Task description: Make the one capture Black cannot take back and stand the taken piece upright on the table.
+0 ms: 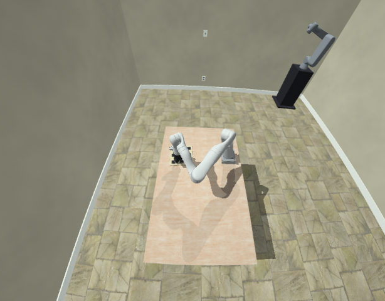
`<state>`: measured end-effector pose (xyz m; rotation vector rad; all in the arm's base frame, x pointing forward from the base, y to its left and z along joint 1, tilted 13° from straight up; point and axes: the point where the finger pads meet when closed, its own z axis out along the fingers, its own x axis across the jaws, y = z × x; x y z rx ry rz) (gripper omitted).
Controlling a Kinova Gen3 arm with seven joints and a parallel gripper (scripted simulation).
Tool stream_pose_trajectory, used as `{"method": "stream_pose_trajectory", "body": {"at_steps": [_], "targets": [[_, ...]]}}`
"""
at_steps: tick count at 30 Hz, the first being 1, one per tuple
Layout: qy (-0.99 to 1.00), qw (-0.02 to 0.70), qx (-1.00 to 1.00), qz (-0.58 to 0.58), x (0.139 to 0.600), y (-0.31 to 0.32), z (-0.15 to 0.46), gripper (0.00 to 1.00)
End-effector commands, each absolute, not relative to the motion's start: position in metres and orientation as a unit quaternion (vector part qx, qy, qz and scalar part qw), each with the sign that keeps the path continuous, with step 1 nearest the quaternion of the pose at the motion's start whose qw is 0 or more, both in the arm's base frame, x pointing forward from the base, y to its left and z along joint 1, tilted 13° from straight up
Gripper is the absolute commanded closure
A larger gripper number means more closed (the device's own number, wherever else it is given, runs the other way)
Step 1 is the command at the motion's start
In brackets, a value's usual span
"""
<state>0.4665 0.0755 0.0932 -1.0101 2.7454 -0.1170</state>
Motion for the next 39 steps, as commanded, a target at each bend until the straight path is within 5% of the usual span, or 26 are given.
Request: {"method": "stream_pose_trajectory", "body": {"at_steps": [1,27,28,39], "targets": [[0.932,0.108,-0.343,-0.040,0.4667,0.0757,0.0940,0.27],[0.932,0.108,-0.343,-0.040,0.4667,0.0757,0.0940,0.27],[0.932,0.108,-0.343,-0.040,0.4667,0.0757,0.0940,1.00],[0.932,0.108,-0.343,-0.040,0.4667,0.0757,0.0940,1.00]]}}
